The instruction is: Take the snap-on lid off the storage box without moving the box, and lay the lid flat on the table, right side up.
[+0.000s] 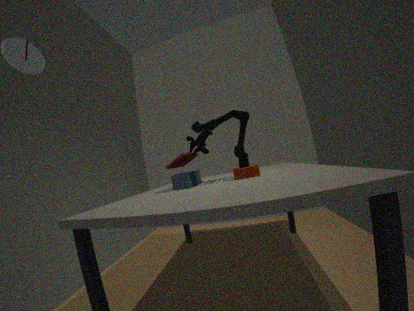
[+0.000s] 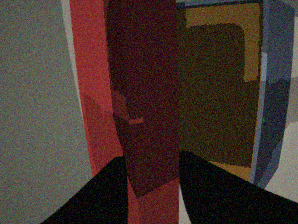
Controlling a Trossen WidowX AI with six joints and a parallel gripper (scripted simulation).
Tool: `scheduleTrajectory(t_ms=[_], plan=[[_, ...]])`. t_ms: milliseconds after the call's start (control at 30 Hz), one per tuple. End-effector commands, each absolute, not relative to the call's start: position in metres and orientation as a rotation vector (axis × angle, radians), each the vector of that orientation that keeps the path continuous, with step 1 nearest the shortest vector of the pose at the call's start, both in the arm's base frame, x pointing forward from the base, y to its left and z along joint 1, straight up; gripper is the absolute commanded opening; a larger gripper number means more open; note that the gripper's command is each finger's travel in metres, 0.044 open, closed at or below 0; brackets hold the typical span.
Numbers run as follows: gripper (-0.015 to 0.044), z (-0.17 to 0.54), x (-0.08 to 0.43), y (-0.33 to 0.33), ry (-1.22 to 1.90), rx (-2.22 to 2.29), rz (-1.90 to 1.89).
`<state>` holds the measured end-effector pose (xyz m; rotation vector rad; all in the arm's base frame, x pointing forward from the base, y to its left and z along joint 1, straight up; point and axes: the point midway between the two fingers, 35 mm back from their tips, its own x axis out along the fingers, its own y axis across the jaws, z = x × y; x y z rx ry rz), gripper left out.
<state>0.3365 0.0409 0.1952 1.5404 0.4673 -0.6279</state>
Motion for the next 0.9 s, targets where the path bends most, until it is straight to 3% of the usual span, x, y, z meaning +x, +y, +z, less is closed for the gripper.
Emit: scheduleTrajectory(t_ms=[0, 867], plan=[[0.0000, 0.202, 0.337, 0.035, 0.453, 1.547, -0.606], [0.0000, 0.201, 0.329, -0.017, 0.451, 1.541, -0.607]])
